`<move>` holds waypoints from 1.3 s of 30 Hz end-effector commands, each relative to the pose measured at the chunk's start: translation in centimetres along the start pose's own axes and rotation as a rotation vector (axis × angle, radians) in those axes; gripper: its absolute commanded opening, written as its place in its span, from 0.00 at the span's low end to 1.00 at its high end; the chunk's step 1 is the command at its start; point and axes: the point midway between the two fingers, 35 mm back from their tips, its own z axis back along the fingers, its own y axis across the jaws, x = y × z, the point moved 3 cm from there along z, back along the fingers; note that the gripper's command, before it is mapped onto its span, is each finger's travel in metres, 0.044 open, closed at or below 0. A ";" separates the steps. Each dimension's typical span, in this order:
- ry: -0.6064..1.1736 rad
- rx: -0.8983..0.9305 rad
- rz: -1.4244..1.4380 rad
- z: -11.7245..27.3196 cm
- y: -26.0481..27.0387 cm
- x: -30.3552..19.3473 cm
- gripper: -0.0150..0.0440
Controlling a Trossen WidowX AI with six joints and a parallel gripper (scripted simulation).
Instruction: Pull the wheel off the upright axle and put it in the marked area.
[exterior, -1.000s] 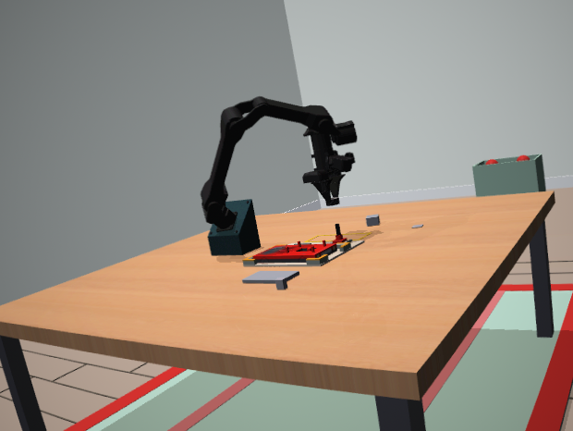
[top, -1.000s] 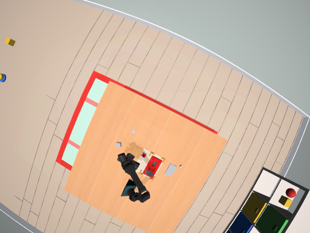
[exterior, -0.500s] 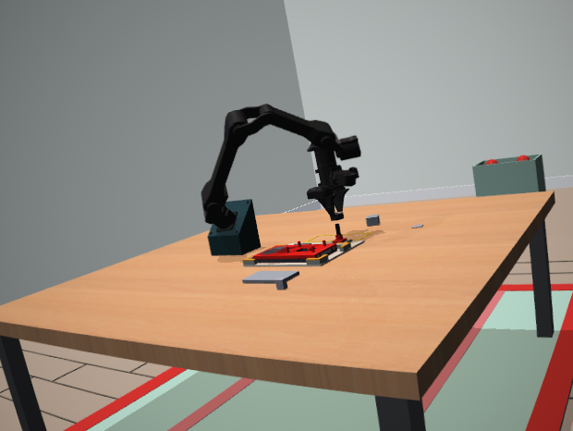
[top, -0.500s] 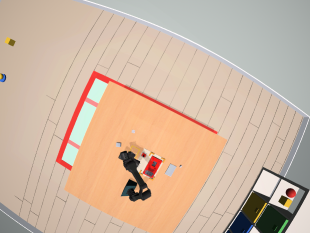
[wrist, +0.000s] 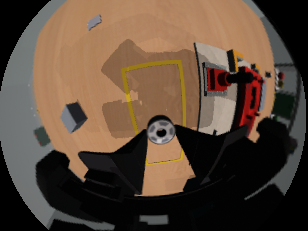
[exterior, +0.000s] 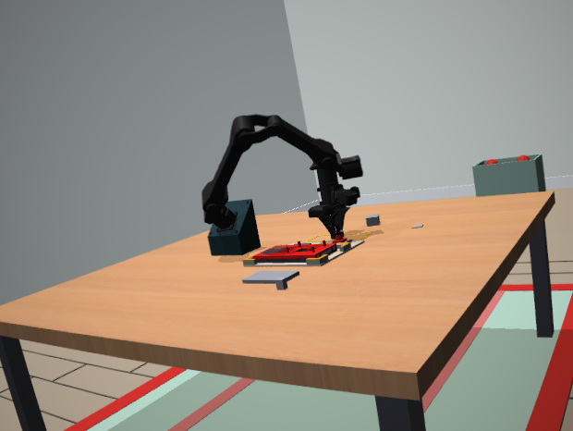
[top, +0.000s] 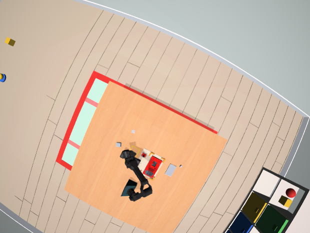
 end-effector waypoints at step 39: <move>0.002 -0.002 0.007 10.5 -3.3 -8.2 1.00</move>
